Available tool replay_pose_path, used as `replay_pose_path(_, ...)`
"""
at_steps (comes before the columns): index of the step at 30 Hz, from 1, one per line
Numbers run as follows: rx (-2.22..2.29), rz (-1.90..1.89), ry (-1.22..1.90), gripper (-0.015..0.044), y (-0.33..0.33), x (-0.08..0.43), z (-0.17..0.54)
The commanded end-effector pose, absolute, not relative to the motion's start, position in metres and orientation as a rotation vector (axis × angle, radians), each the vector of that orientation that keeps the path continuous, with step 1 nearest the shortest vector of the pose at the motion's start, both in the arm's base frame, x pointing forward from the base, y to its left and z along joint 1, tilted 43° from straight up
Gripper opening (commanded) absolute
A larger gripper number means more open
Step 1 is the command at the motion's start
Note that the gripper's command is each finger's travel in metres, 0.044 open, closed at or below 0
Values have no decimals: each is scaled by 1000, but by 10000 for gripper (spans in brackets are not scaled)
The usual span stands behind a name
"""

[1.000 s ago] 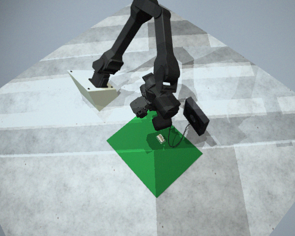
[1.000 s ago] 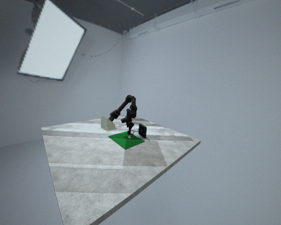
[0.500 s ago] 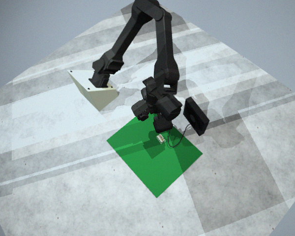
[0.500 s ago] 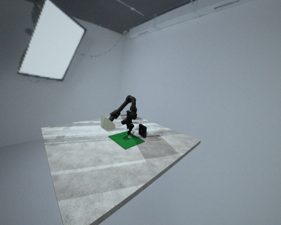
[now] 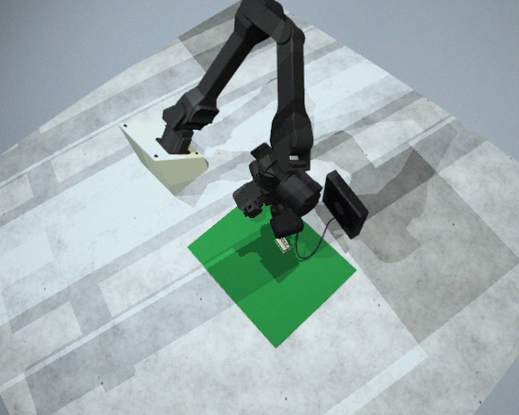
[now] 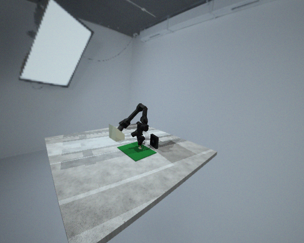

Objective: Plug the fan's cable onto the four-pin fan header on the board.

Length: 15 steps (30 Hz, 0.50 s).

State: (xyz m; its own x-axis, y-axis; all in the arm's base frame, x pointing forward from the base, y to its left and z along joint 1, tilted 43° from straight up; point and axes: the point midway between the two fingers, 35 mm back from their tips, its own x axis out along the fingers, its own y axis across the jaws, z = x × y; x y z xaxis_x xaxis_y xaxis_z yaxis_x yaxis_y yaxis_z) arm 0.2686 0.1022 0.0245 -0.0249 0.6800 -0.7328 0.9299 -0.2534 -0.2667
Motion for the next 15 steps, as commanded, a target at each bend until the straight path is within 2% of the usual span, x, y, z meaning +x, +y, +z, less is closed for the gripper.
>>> replay_pose_path(1,1953,-1175,1704,440,107,264,18)
replay_pose_path(9,1953,-1175,1705,440,109,264,17)
replay_pose_path(15,1949,-1163,1700,282,108,266,18)
